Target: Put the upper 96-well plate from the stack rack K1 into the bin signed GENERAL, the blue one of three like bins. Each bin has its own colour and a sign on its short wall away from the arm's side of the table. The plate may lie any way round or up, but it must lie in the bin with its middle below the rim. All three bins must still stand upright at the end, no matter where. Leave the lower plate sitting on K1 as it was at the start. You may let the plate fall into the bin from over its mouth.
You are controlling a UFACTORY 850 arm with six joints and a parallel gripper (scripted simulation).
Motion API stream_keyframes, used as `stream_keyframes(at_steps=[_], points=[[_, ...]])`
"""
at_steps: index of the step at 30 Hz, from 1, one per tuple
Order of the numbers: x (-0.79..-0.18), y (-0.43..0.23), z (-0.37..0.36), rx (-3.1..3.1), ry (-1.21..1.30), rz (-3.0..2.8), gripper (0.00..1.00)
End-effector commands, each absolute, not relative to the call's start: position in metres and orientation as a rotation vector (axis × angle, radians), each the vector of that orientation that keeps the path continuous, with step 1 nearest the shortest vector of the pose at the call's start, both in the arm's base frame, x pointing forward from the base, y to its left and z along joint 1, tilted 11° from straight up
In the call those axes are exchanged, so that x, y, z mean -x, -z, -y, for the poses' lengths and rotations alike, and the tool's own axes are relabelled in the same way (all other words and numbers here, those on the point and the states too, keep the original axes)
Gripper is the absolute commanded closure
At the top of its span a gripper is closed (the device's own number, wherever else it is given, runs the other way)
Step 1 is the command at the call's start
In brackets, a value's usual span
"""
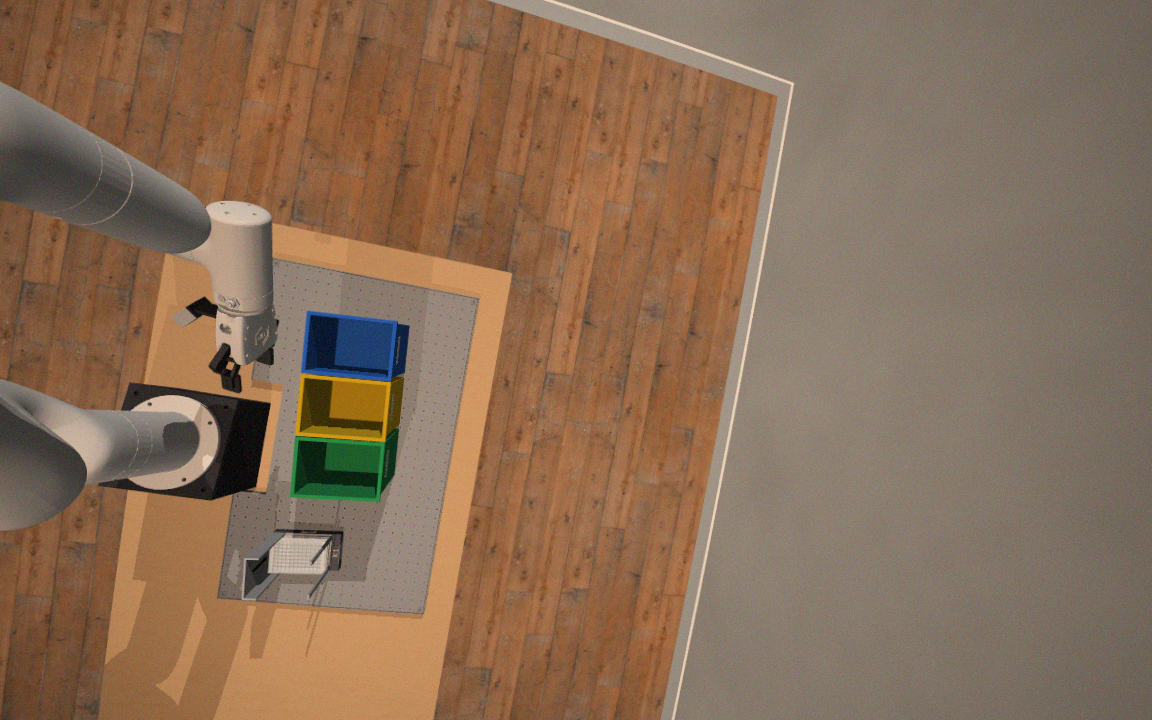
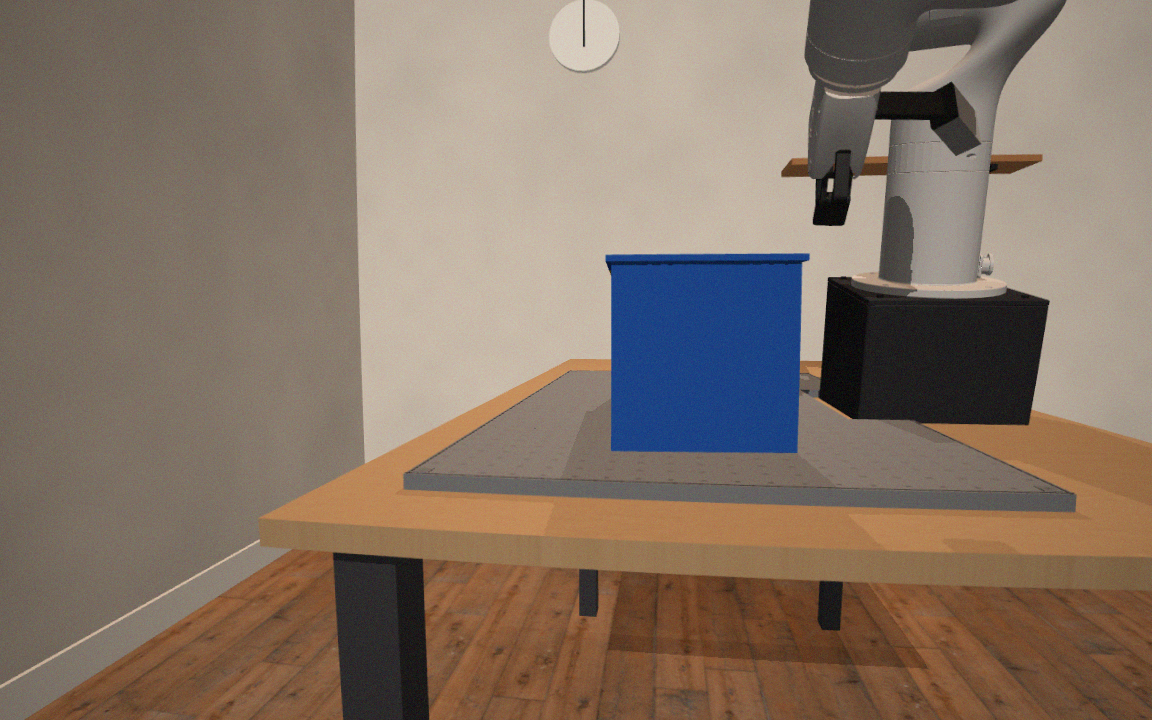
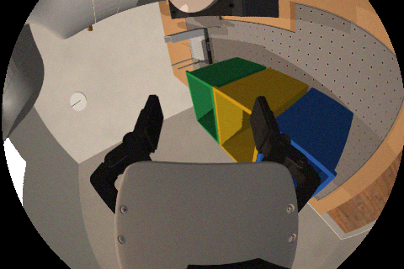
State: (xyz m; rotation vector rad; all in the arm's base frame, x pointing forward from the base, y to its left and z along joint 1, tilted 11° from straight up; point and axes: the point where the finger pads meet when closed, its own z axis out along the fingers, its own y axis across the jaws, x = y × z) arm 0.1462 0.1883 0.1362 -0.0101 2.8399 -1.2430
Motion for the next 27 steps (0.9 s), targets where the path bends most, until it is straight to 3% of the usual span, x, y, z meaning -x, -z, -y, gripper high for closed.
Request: stream_keyframes(at_steps=[1, 27], points=[[-0.158, -0.13, -0.181, -0.15, 1.222, -2.896, 0.0], [-0.226, -0.098, -0.13, -1.332, 0.967, -2.93, 0.0]])
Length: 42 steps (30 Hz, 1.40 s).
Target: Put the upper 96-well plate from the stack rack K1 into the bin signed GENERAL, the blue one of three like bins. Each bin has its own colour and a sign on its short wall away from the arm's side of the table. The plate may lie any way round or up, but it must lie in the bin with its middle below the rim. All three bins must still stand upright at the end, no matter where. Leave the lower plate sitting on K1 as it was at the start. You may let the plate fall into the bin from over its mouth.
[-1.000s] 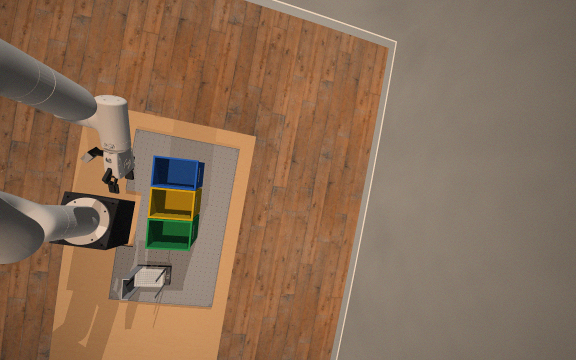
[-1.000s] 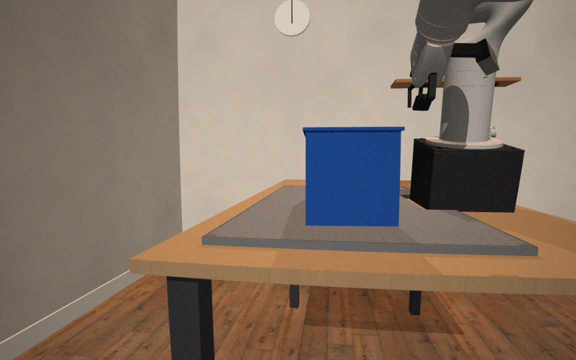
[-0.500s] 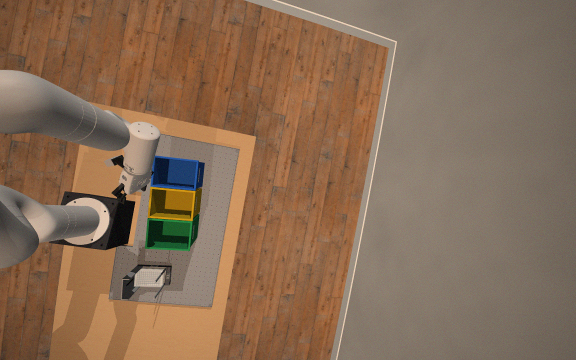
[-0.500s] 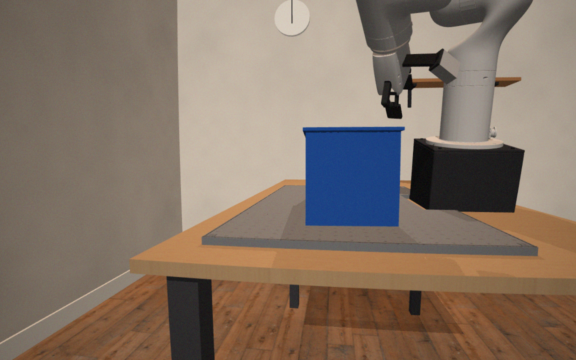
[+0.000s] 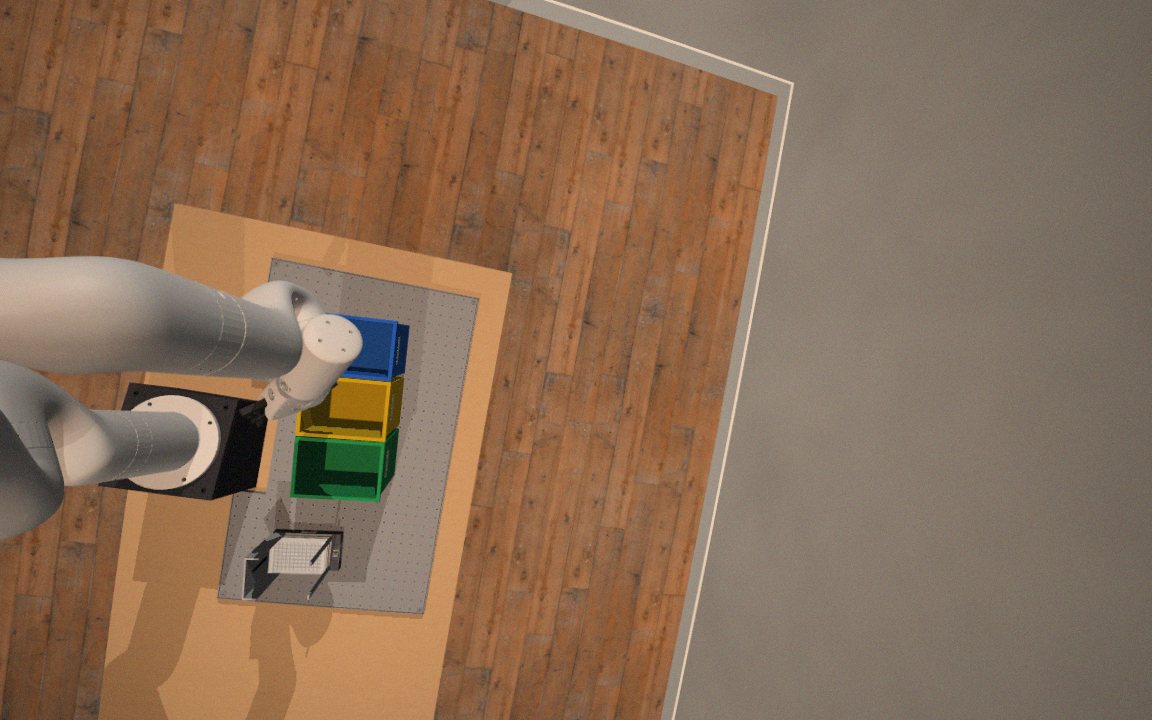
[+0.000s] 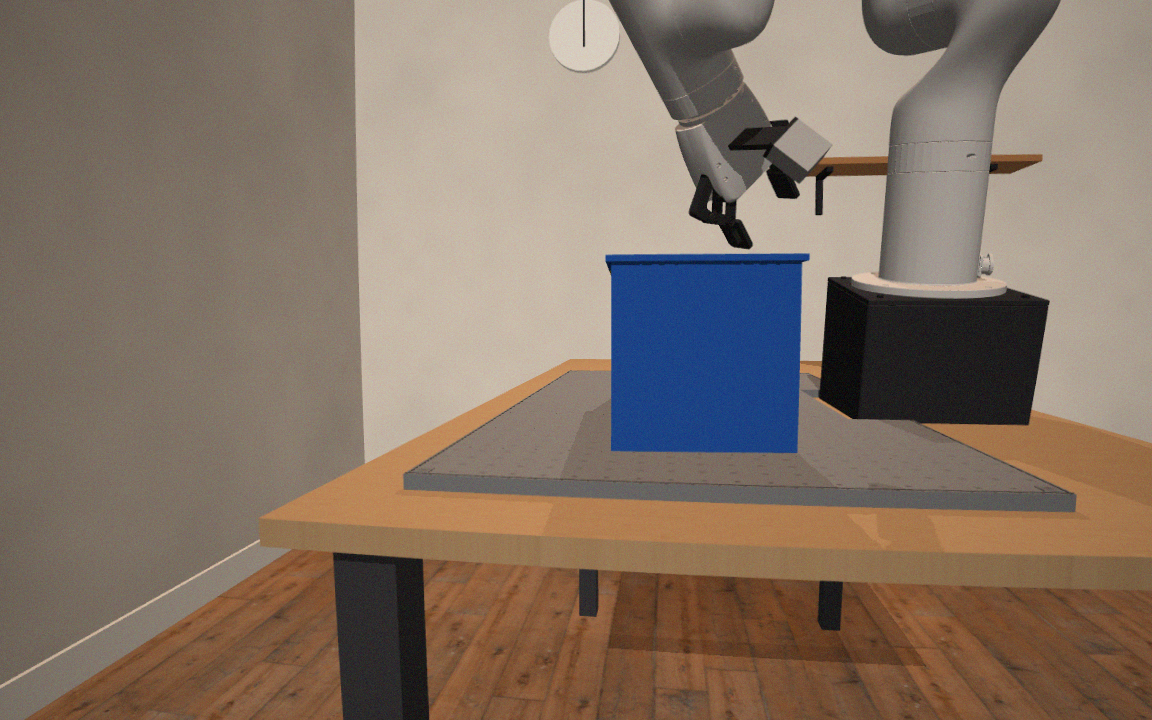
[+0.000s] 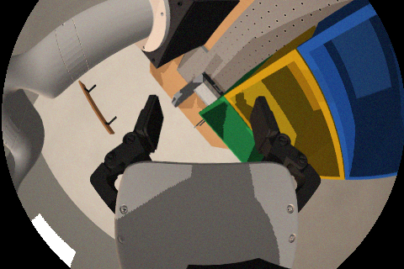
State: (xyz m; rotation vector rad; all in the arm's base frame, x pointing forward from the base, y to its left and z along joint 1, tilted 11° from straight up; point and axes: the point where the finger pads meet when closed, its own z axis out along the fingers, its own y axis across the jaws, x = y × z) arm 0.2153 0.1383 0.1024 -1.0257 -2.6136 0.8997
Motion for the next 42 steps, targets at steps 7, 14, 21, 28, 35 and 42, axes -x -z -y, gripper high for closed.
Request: stream_keyframes(at_steps=[7, 14, 21, 28, 35, 42], points=[[-0.246, -0.091, -0.109, 1.435, -0.727, 2.391, 0.0], [-0.262, -0.085, -0.091, 1.624, -0.647, 2.265, 0.0], [-0.279, -0.079, -0.067, 1.828, -0.558, 2.107, 0.0], [-0.291, -0.075, -0.046, 1.991, -0.485, 1.961, 0.0], [-0.303, -0.07, -0.019, 2.146, -0.414, 1.805, 0.0], [-0.313, -0.066, 0.008, 2.286, -0.348, 1.643, 0.0]])
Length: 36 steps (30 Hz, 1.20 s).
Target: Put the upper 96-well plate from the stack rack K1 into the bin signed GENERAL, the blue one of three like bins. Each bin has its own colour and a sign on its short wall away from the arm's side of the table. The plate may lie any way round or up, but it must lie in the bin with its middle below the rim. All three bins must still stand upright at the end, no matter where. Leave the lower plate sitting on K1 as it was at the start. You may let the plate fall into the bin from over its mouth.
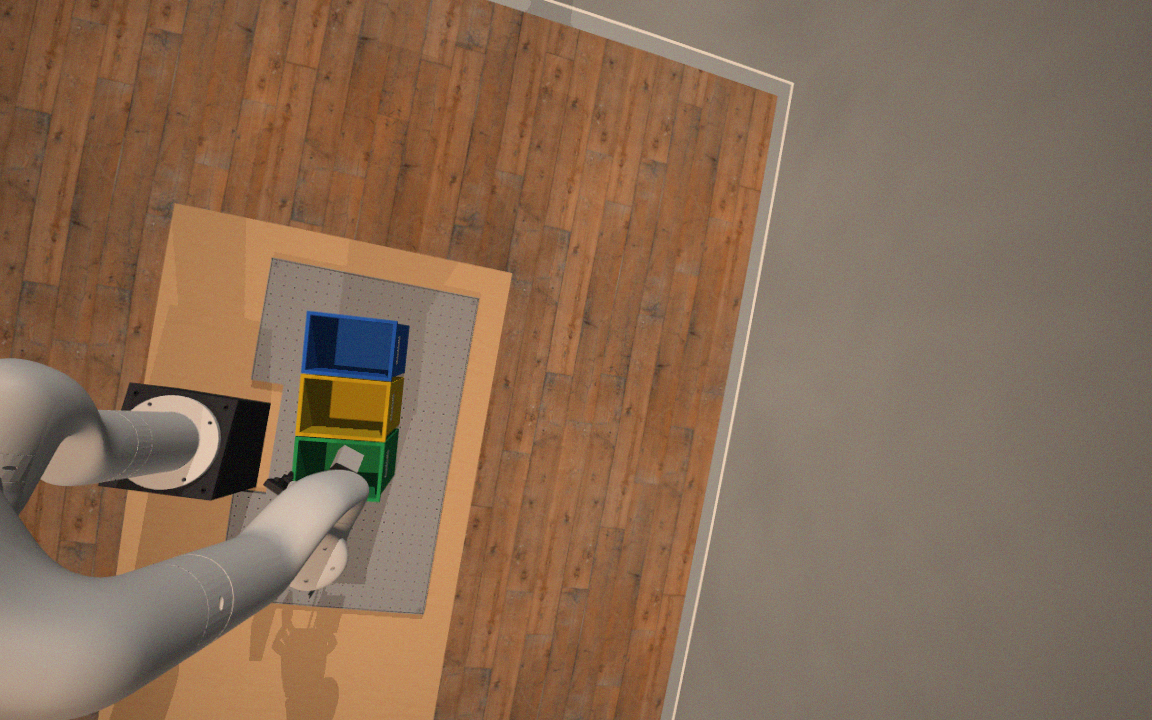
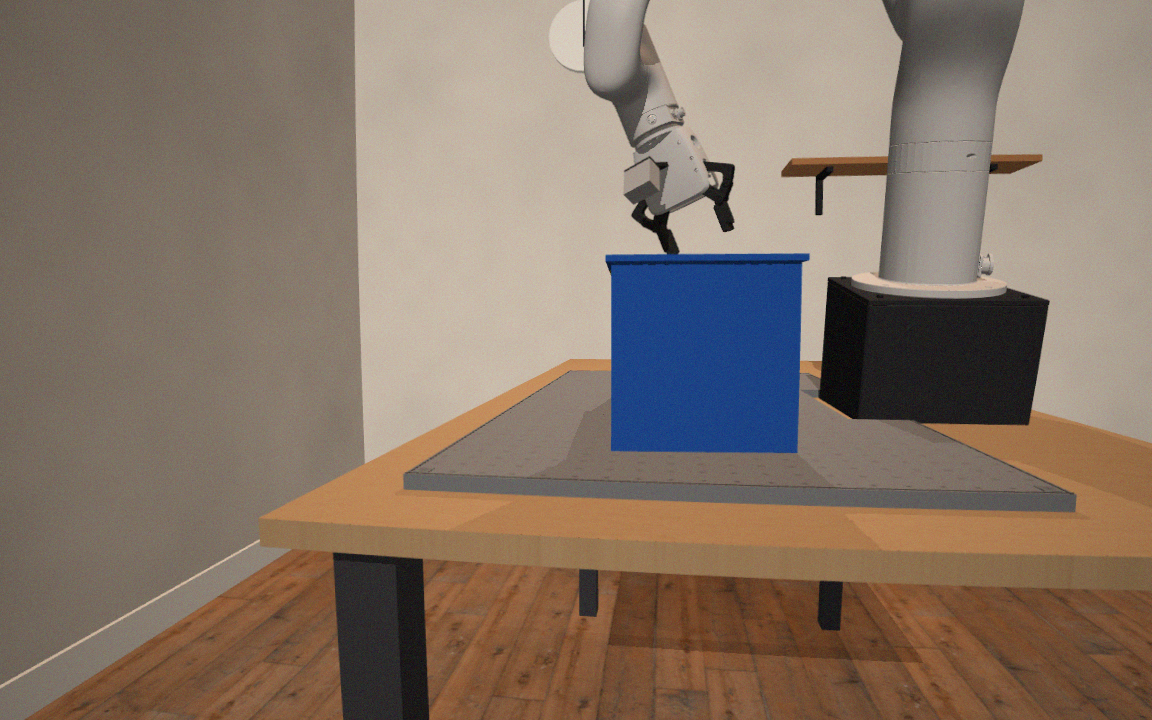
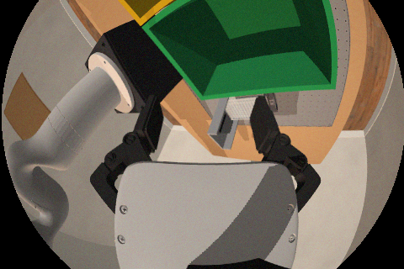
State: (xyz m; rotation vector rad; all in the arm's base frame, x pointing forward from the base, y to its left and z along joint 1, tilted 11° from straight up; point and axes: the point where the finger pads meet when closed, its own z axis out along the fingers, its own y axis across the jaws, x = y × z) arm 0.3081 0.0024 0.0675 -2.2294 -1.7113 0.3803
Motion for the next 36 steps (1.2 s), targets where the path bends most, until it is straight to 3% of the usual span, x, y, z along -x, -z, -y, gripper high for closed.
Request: stream_keyframes(at_steps=[1, 36], points=[[-0.313, -0.066, 0.008, 2.286, -0.348, 1.643, 0.0], [-0.319, -0.051, 0.148, 2.755, -0.113, 0.882, 0.0]])
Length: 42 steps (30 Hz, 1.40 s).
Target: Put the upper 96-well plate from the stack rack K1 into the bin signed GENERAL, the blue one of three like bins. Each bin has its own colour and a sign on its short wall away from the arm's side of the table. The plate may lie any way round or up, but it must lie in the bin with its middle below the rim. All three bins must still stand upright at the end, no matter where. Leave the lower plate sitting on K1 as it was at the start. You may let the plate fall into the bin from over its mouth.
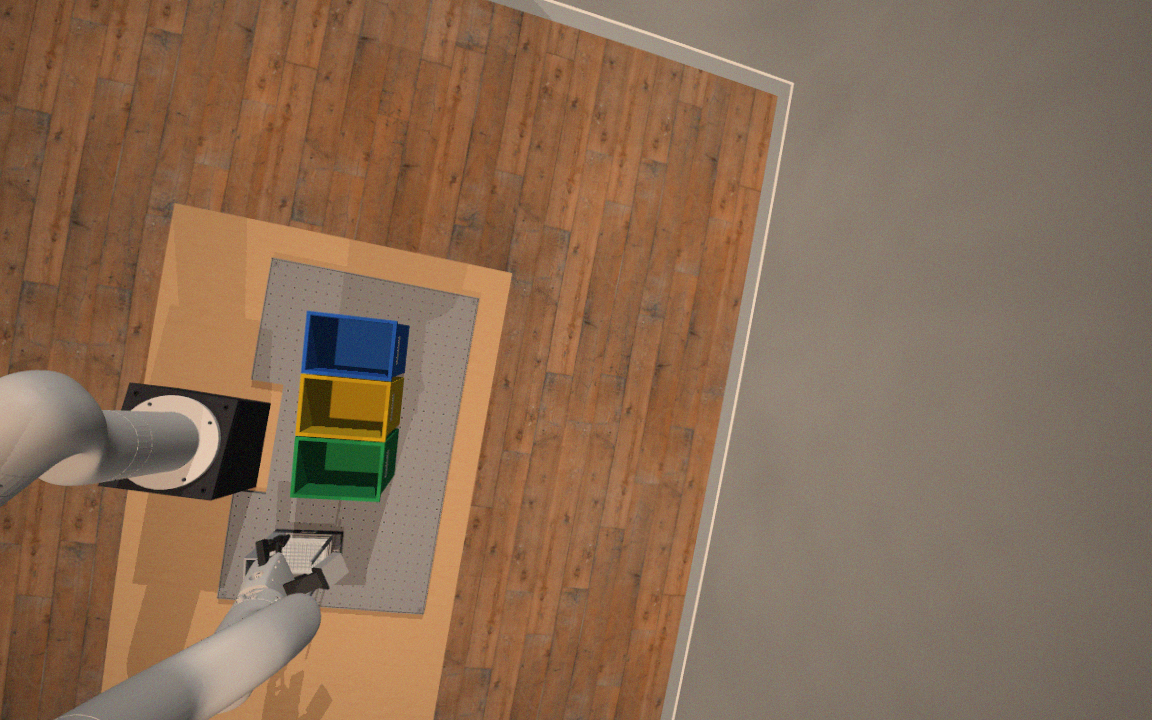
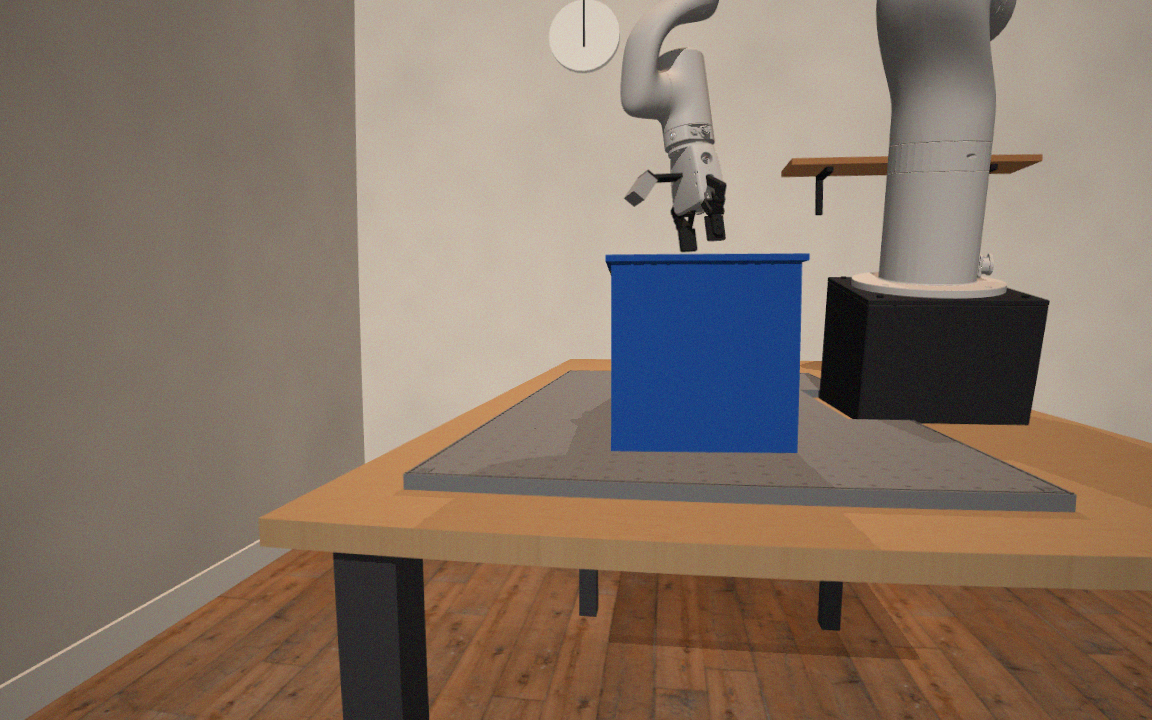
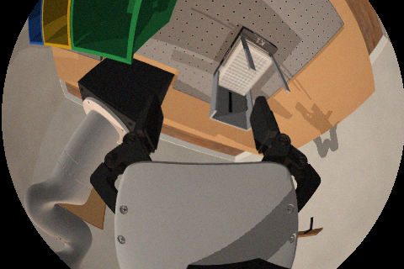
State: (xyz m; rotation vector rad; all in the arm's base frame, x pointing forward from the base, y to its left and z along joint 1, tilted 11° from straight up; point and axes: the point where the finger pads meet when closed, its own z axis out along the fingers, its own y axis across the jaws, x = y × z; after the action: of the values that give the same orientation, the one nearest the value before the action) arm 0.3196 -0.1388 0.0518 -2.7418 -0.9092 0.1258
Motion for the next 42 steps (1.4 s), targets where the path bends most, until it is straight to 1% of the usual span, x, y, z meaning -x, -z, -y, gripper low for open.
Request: stream_keyframes(at_steps=[1, 4, 8, 12, 16, 20, 23, 42], points=[[-0.318, -0.051, 0.153, 2.774, -0.104, 0.839, 0.0], [-0.315, -0.05, 0.167, 2.825, -0.075, 0.712, 0.0], [-0.311, -0.048, 0.184, 2.825, -0.075, 0.712, 0.0], [-0.305, -0.047, 0.203, 2.886, -0.04, 0.538, 0.0], [-0.301, -0.046, 0.212, 2.886, -0.04, 0.538, 0.0], [-0.293, -0.045, 0.23, 2.937, -0.008, 0.358, 0.0], [-0.287, -0.044, 0.244, 2.937, -0.008, 0.358, 0.0], [-0.286, -0.039, 0.244, 2.937, -0.008, 0.358, 0.0]])
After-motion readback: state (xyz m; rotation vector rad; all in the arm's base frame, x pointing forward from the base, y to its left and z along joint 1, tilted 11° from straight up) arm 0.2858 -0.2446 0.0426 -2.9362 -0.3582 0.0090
